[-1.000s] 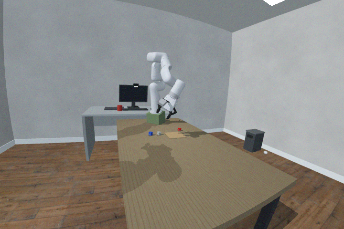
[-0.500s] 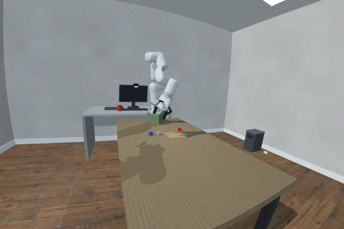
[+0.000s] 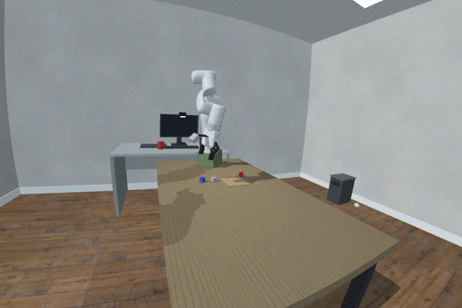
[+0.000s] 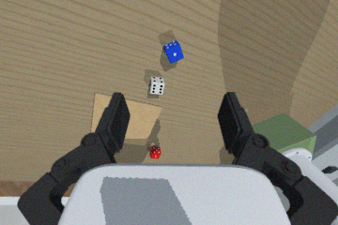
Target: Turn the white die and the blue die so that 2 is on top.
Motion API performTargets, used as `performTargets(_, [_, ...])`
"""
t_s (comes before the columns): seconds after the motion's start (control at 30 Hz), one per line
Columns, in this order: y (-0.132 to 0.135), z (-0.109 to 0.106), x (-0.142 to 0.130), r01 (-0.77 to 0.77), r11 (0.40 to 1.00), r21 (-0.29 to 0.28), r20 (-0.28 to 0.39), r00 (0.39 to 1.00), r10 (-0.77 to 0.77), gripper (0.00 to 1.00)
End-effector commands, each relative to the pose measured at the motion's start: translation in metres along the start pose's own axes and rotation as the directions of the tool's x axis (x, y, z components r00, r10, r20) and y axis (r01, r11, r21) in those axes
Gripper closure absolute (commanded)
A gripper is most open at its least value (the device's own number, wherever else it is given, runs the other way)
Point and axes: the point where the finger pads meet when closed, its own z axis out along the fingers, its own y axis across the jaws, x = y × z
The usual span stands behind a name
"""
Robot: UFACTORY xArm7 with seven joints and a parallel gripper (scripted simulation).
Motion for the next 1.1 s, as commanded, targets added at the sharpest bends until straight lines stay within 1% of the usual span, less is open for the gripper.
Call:
performTargets(0.0, [0.000, 0.000, 0.002, -0.012, 1.000, 0.014, 0.006, 1.000, 0.012, 0.00])
performTargets(0.13, [0.000, 0.000, 0.002, -0.012, 1.000, 0.014, 0.006, 1.000, 0.012, 0.00])
performTargets(0.17, [0.014, 0.005, 0.010, -0.122, 0.991, 0.053, 0.054, 0.991, 0.120, 0.00])
performTargets(0.2, [0.019, 0.007, 0.012, -0.163, 0.984, 0.067, 0.072, 0.985, 0.158, 0.00])
performTargets(0.27, [0.022, 0.009, 0.014, -0.192, 0.979, 0.075, 0.086, 0.979, 0.185, 0.00])
performTargets(0.33, [0.022, 0.009, 0.014, -0.192, 0.979, 0.075, 0.086, 0.979, 0.185, 0.00])
performTargets(0.37, [0.025, 0.010, 0.015, -0.215, 0.973, 0.082, 0.096, 0.974, 0.207, 0.00])
performTargets(0.67, [0.025, 0.010, 0.015, -0.215, 0.973, 0.082, 0.096, 0.974, 0.207, 0.00])
performTargets(0.73, [0.040, 0.016, 0.022, -0.340, 0.933, 0.115, 0.156, 0.934, 0.322, 0.00])
performTargets(1.07, [0.040, 0.016, 0.022, -0.340, 0.933, 0.115, 0.156, 0.934, 0.322, 0.00])
